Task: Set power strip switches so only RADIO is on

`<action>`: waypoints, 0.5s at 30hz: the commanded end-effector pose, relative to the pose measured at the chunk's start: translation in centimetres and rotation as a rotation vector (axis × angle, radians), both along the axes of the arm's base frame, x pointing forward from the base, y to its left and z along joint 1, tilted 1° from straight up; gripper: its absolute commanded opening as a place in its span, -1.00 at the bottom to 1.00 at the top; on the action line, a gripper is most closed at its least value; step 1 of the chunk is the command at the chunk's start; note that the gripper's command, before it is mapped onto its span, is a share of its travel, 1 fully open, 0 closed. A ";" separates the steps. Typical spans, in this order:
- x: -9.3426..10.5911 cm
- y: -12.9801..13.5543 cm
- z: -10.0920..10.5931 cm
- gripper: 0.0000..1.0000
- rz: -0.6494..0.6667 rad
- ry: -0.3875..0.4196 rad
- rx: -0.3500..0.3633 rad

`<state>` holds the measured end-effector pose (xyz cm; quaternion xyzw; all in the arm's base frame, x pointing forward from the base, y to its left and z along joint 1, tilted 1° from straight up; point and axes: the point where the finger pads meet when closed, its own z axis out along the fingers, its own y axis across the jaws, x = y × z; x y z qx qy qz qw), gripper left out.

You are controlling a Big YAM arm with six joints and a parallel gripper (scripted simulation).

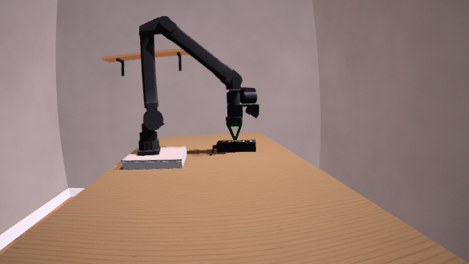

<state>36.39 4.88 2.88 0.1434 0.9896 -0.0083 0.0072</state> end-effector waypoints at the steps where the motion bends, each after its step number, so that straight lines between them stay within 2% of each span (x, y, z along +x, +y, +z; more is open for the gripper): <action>1: 1.3 0.6 1.2 -1.00 0.002 -0.048 0.009; 15: 1.4 0.6 1.2 -1.00 0.001 -0.049 0.009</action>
